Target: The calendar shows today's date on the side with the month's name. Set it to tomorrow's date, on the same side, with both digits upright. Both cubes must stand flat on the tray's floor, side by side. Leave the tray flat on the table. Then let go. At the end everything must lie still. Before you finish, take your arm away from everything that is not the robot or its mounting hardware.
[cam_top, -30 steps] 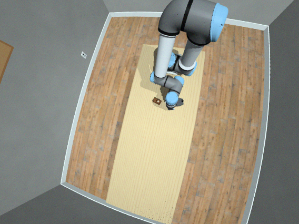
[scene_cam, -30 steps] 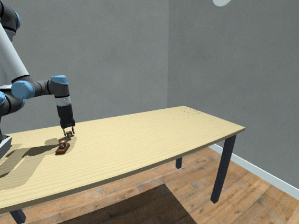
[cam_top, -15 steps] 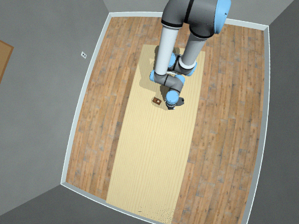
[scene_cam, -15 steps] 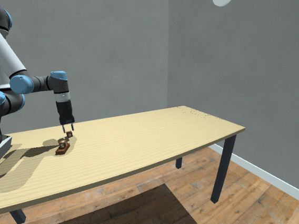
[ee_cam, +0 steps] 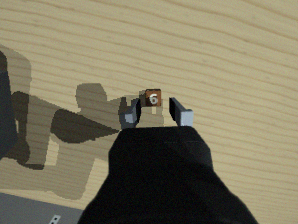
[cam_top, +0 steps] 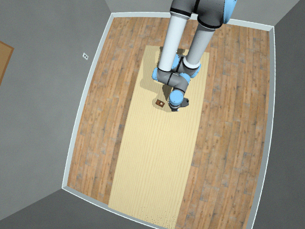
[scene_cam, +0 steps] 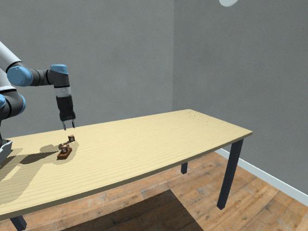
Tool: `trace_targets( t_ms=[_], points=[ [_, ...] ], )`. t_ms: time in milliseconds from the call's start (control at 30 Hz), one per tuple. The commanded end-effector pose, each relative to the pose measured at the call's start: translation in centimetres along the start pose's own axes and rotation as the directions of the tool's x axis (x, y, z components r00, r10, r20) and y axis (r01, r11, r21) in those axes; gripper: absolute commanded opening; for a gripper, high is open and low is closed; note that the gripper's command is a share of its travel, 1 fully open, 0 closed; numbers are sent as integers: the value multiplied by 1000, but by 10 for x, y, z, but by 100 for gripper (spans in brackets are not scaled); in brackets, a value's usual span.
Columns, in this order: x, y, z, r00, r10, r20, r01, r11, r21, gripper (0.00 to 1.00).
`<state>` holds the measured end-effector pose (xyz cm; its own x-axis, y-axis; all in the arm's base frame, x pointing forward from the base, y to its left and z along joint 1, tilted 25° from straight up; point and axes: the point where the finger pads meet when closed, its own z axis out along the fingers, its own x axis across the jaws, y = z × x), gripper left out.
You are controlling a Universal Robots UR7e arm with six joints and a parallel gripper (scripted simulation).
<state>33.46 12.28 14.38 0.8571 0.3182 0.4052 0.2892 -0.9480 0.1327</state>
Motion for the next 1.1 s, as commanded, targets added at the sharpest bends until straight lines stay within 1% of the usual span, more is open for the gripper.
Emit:
trace_targets(
  t_ms=[0,200,367,400,1067],
  points=[
    [-1,1,-17,1000,0,2,0,1000,4,87],
    [-1,1,-24,1000,0,2,0,1000,4,87],
    [-1,1,-25,1000,0,2,0,1000,4,87],
    [-1,1,-25,1000,0,2,0,1000,4,100],
    [-1,1,-25,1000,0,2,0,1000,4,100]
  ],
)
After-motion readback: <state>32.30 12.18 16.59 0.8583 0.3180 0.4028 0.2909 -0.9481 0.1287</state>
